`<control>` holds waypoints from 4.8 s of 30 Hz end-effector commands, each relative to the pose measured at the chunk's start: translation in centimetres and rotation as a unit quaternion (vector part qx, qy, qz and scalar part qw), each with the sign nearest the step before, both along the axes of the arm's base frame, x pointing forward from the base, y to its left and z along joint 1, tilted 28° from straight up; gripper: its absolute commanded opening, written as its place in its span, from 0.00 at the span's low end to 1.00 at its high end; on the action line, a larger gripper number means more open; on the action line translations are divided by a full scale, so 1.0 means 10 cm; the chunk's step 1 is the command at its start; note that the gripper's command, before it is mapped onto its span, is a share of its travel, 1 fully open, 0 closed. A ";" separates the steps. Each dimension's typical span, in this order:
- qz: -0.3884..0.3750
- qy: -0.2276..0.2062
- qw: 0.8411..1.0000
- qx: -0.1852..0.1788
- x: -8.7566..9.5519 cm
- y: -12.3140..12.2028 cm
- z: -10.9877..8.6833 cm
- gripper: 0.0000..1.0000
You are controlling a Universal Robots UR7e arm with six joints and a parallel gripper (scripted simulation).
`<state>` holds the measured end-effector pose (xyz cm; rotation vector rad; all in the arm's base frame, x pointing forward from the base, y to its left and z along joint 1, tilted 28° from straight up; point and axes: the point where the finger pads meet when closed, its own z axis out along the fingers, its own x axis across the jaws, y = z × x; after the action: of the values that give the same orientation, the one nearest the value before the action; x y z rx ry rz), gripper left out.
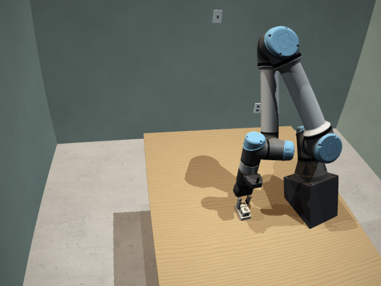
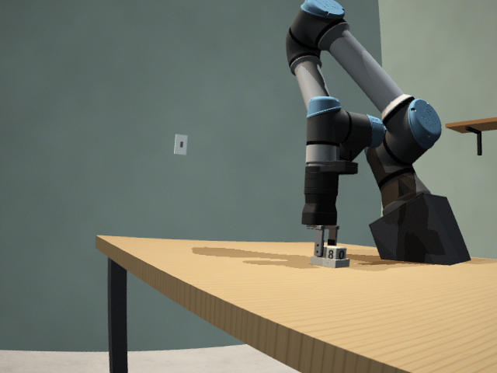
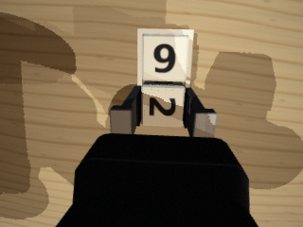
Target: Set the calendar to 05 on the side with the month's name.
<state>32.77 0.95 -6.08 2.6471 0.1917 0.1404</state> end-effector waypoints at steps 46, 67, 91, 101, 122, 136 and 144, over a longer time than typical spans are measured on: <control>0.000 0.000 1.000 0.000 -0.10 0.35 0.68 0.60; 0.000 0.000 1.000 0.000 -0.13 0.46 0.88 0.60; -0.093 -0.048 0.994 0.015 -0.09 0.36 0.92 0.60; -0.226 -0.116 0.966 0.036 -0.04 0.21 0.99 0.60; -0.440 -0.227 0.866 0.068 0.01 -0.09 1.11 0.60; -0.584 -0.302 0.748 0.089 -0.01 -0.34 1.21 0.60; -0.616 -0.320 0.713 0.093 -0.02 -0.40 1.23 0.60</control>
<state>32.66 -2.61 6.05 2.1964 -1.7345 0.5747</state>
